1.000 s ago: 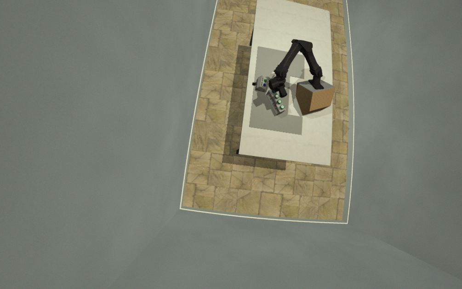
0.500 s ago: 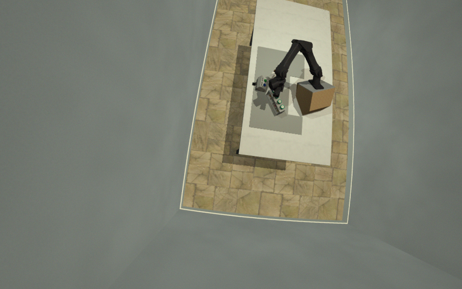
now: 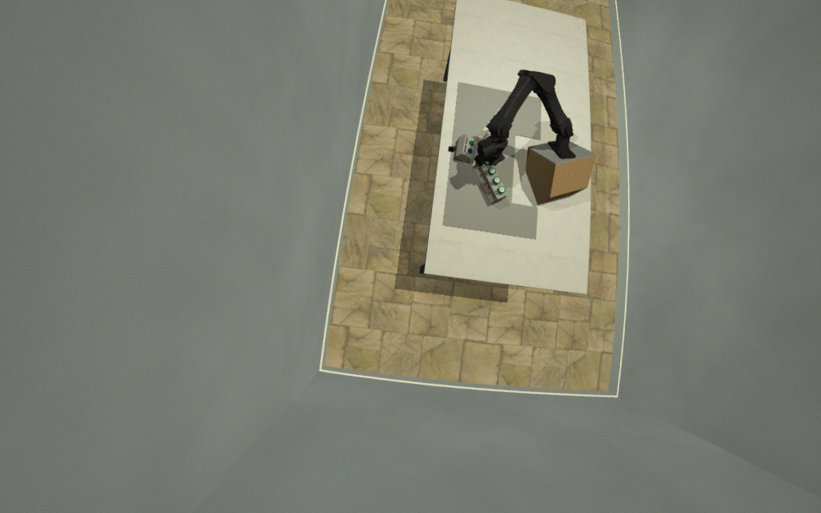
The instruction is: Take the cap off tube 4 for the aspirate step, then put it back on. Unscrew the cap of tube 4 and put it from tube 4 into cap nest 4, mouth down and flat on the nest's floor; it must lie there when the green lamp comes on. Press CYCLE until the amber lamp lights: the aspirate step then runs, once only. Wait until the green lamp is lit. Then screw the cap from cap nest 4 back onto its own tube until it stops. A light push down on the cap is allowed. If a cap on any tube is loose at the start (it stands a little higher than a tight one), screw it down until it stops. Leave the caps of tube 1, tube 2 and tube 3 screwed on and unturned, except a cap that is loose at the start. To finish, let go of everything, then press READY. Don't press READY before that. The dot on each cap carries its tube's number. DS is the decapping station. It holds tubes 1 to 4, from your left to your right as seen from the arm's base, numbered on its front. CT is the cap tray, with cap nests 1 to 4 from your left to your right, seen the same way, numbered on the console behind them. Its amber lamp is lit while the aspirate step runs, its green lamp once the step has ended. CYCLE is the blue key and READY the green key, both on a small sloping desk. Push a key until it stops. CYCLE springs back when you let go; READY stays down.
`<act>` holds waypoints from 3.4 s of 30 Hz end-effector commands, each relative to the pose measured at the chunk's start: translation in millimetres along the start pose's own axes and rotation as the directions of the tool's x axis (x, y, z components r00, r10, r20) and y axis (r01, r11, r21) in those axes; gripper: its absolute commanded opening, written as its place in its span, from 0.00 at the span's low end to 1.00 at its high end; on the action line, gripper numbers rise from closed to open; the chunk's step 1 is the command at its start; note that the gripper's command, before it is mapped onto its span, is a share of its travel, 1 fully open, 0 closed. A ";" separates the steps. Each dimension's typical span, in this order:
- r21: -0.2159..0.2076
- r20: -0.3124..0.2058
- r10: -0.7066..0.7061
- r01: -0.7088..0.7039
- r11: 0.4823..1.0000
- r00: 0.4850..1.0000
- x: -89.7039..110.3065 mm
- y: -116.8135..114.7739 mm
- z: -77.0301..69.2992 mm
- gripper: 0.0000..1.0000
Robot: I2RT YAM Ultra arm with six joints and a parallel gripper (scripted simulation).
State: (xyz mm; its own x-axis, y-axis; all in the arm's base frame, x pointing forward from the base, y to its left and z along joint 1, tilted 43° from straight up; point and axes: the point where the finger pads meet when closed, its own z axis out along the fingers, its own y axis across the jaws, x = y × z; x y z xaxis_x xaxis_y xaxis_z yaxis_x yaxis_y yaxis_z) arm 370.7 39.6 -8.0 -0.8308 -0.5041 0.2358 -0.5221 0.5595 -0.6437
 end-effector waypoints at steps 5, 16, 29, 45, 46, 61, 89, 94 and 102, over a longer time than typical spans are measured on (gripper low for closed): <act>-0.011 0.045 0.369 -0.368 0.930 0.929 -6.4 0.5 -12.0 0.00; -0.037 0.035 0.802 -0.801 0.597 0.596 -8.6 -0.9 -13.1 0.00; -0.047 0.012 0.996 -0.995 0.090 0.089 -7.3 -0.4 -12.0 0.00; -0.054 -0.010 0.937 -0.935 -0.349 -0.349 -9.7 -2.2 -13.2 0.00; -0.054 -0.010 0.937 -0.935 -0.349 -0.349 -9.8 -2.3 -13.3 0.00; -0.043 -0.003 0.969 -0.968 -0.248 -0.248 -7.2 -3.1 -14.9 0.49; -0.012 0.039 0.467 -0.467 0.884 0.883 -4.5 -0.2 -12.3 0.49; -0.002 0.043 0.236 -0.236 0.972 0.971 -5.1 -0.7 -12.6 0.49; 0.014 0.039 -0.170 0.169 0.985 0.985 -4.8 -0.6 -12.5 0.49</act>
State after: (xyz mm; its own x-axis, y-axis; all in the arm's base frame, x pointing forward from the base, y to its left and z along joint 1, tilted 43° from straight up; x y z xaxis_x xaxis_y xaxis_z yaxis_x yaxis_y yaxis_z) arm 371.0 39.1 -8.9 -0.8581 -0.4743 0.1969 -0.4750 0.5875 -0.6551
